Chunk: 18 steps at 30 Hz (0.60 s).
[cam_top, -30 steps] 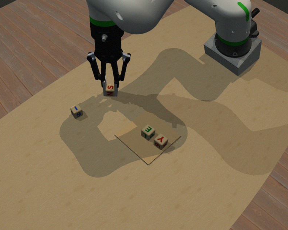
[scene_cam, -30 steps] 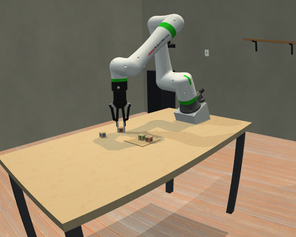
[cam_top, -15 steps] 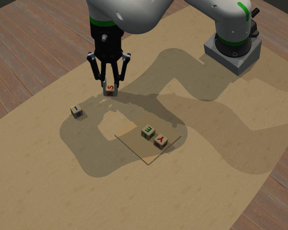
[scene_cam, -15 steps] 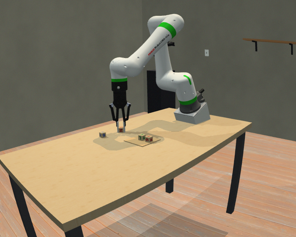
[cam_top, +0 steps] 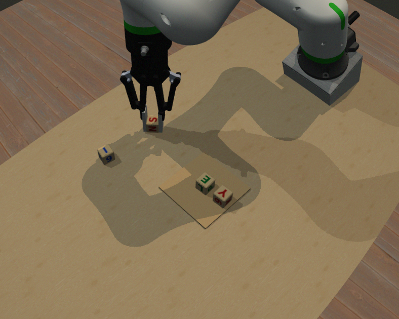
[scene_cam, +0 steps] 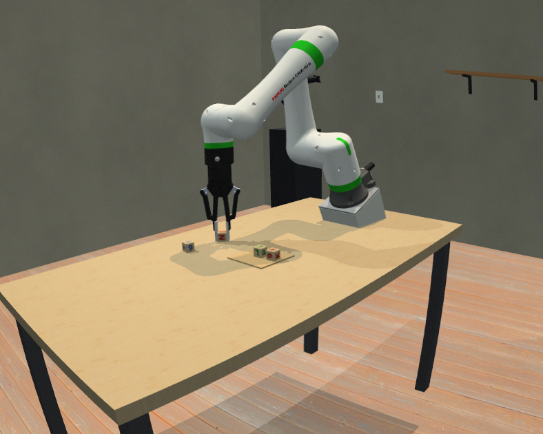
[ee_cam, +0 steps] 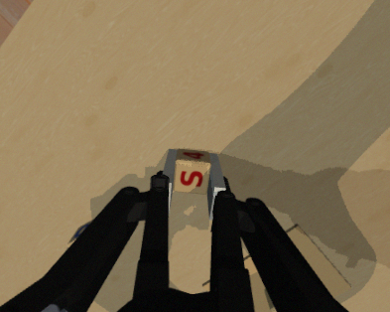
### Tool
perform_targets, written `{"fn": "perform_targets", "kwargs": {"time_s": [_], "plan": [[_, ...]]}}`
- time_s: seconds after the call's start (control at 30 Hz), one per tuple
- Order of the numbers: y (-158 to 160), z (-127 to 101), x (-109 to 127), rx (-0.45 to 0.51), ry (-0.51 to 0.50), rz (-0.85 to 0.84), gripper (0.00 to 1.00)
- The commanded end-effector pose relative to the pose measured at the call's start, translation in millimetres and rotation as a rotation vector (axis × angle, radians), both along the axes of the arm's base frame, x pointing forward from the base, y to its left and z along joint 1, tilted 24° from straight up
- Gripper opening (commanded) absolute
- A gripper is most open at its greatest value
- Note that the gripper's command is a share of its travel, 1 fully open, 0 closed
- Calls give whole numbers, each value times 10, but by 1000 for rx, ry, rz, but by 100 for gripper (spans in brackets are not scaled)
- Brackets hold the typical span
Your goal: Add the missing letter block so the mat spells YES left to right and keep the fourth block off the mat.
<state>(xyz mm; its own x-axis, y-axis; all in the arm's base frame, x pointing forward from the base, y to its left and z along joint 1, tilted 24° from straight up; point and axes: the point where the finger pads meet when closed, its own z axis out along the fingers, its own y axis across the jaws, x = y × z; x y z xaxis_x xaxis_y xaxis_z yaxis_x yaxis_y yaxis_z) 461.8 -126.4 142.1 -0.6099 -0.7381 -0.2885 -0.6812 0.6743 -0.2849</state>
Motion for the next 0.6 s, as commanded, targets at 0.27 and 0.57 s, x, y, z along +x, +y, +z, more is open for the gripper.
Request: {"fn": "perform_targets", "kwargs": {"time_s": [0.27,0.57], "plan": [[-14,552,-243,0,0,0,16],[-22,873,-385,0,0,0,16]]}}
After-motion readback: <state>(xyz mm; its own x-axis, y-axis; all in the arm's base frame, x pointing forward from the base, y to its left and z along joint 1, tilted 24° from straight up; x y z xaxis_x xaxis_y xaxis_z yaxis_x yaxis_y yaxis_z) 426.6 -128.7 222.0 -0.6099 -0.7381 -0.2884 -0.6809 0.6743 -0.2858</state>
